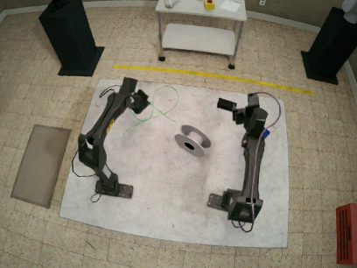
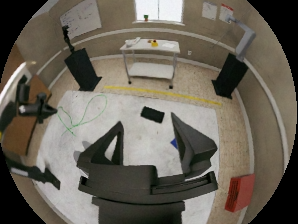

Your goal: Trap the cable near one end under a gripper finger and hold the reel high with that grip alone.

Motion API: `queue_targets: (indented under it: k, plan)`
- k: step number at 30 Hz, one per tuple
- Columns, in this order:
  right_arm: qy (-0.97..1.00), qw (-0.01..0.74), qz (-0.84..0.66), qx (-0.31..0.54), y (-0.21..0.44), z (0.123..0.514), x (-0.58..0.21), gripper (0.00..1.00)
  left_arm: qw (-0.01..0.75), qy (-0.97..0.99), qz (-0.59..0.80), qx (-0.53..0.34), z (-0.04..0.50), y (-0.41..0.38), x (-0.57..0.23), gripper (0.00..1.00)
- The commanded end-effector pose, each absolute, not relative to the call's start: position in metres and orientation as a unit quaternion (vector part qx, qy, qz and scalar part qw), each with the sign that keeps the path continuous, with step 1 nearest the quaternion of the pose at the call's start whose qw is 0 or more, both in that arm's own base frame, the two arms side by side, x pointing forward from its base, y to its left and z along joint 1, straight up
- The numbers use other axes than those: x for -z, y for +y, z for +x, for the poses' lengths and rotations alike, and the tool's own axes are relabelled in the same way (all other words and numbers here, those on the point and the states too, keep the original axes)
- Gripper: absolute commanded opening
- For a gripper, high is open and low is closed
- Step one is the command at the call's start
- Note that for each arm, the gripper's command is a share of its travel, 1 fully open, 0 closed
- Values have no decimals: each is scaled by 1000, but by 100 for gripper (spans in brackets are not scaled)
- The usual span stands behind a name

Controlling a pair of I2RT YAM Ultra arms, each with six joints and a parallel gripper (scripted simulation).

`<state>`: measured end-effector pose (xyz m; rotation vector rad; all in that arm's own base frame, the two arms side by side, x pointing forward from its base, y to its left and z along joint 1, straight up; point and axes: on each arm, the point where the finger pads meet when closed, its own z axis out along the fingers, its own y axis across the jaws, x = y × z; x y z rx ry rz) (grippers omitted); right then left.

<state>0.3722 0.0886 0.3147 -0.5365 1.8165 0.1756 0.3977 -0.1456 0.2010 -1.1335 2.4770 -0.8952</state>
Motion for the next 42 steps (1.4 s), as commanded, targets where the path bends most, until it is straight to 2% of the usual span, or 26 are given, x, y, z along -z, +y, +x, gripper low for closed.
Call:
queue_targets:
  k: [1, 21, 42]
  plan:
    - [781, 547, -283, -103, 110, 363, -293, 75, 135, 858, -387, 308, 402, -145, -202, 0]
    - [752, 444, -439, -213, 170, 306, -239, 75, 135, 858, -387, 308, 402, -145, -202, 0]
    - [700, 394, -517, -295, 200, 261, -227, 75, 135, 858, -387, 308, 402, -145, -202, 0]
